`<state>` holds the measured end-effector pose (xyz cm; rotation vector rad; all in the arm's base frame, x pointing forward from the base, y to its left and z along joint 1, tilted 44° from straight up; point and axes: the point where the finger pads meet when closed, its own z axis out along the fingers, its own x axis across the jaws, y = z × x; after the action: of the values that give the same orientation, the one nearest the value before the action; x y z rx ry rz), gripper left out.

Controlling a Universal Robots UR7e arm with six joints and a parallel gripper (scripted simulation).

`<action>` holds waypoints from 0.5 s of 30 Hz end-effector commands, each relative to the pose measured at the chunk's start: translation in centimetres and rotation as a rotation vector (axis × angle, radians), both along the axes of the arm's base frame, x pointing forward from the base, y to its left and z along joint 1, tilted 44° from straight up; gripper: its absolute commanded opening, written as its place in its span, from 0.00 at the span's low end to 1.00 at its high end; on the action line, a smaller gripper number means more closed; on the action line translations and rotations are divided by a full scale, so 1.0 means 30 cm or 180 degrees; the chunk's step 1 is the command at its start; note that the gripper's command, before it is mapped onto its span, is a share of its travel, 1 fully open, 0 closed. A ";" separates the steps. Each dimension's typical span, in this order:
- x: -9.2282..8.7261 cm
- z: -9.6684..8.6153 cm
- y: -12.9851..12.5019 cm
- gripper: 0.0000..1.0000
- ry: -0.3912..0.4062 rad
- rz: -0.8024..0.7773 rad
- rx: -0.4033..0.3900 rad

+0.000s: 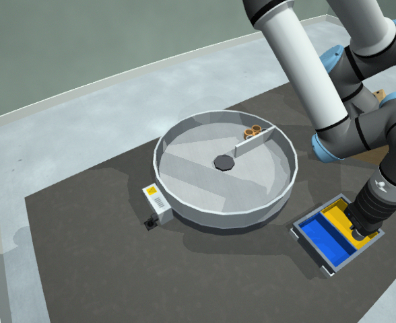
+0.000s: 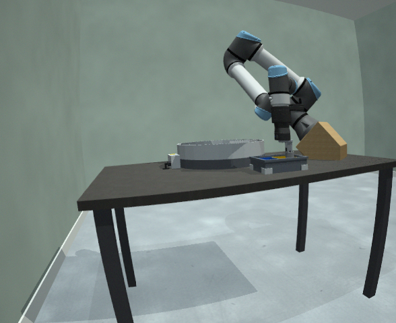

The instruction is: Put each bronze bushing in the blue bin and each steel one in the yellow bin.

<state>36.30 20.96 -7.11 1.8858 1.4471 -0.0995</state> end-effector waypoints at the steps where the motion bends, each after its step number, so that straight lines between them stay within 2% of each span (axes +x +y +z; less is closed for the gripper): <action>1: 0.001 0.000 0.001 0.00 -0.0003 0.0002 0.0002; 15: 0.013 -0.023 -0.018 0.00 -0.0003 0.0002 0.0002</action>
<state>36.54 20.57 -7.58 1.8858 1.4471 -0.0995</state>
